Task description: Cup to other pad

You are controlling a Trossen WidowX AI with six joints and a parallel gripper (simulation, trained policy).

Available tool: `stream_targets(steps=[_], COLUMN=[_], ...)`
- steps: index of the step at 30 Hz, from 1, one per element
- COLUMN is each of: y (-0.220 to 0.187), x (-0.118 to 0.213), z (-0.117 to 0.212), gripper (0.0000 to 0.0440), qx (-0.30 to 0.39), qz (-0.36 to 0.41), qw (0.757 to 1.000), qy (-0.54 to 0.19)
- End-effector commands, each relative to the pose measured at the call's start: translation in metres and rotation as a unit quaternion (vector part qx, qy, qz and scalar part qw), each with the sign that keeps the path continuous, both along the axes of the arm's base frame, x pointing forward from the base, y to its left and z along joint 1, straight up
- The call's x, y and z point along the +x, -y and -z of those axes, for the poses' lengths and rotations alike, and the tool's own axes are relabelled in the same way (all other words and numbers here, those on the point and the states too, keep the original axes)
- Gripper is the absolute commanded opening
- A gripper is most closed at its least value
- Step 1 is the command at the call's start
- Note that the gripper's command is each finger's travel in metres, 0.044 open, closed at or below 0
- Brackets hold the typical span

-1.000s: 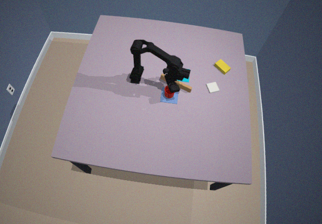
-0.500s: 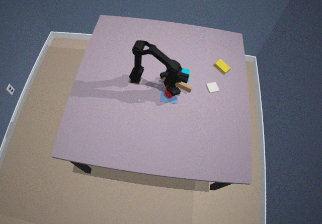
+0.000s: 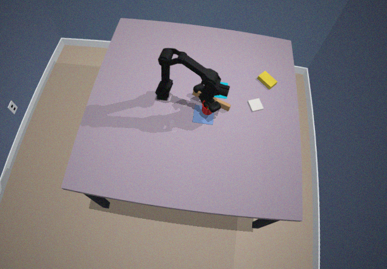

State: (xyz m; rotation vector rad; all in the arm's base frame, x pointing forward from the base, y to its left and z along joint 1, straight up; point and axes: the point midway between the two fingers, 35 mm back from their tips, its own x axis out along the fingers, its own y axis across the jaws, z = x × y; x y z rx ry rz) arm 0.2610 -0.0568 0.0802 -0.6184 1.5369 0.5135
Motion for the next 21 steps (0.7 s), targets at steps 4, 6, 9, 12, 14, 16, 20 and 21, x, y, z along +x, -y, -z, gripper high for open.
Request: stream_targets(steps=[4, 6, 9, 12, 14, 16, 20, 21], y=[-0.008, -0.011, -0.017, -0.023, -0.028, -0.033, -0.045, -0.049], x=[0.010, 0.013, 0.017, 0.021, 0.024, 0.027, 0.033, 0.034], z=[-0.014, -0.018, -0.023, -0.028, -0.032, -0.034, -0.038, -0.039], gripper=[0.0007, 0.0008, 0.0007, 0.0003, 0.0000, 0.0000, 0.0000, 0.0000], qx=[0.001, 0.001, 0.001, 0.001, 0.001, 0.001, 0.003, 0.004], qz=[-0.020, -0.025, -0.033, -0.041, -0.046, -0.052, -0.063, -0.065], qw=[1.000, 1.000, 0.999, 0.999, 0.998, 0.998, 0.997, 0.996], qy=[0.014, 0.018, 0.024, 0.031, 0.035, 0.040, 0.050, 0.052])
